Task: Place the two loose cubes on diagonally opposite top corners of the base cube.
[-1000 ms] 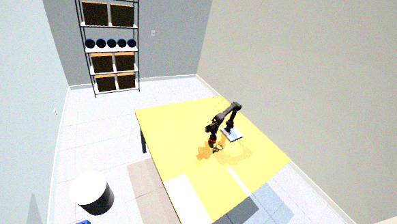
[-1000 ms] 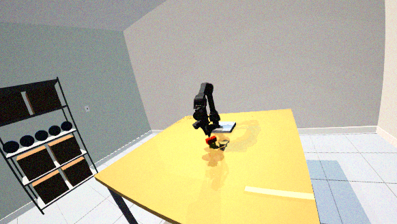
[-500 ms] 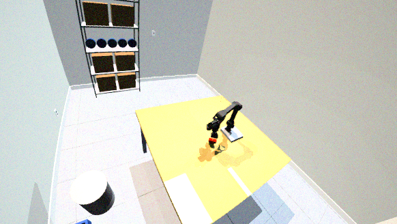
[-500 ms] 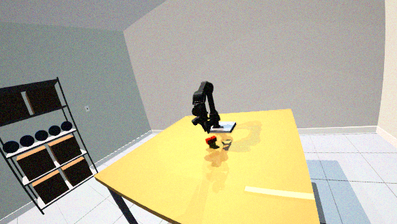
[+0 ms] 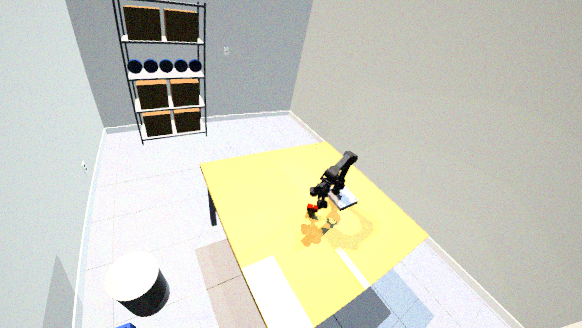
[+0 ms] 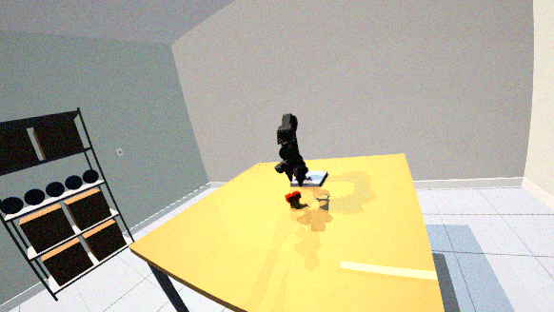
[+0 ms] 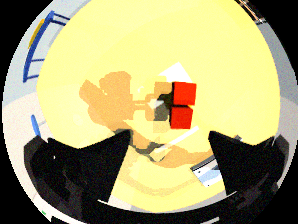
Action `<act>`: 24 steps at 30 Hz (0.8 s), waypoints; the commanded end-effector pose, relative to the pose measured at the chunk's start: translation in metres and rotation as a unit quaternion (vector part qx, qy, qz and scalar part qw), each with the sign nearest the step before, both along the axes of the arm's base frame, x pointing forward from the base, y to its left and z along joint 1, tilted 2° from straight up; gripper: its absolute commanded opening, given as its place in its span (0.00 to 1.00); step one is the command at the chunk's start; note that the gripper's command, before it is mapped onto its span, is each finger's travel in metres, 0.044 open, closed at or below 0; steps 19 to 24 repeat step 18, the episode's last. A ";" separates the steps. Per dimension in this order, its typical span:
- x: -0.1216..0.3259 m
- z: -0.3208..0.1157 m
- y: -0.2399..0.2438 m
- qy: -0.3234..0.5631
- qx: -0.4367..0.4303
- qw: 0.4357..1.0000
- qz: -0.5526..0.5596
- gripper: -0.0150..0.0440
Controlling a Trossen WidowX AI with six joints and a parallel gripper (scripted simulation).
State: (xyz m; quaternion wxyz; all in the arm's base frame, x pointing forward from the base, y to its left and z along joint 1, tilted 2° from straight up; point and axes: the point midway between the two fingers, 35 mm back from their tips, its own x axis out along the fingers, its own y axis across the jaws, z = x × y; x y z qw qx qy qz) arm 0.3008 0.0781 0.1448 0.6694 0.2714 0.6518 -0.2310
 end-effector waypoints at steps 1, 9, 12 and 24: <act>-0.012 0.000 0.030 0.001 -0.001 1.000 0.003 0.93; -0.041 0.004 0.091 0.009 0.005 1.000 -0.020 0.93; -0.041 0.004 0.092 0.009 0.005 1.000 -0.020 0.93; -0.041 0.004 0.092 0.009 0.005 1.000 -0.020 0.93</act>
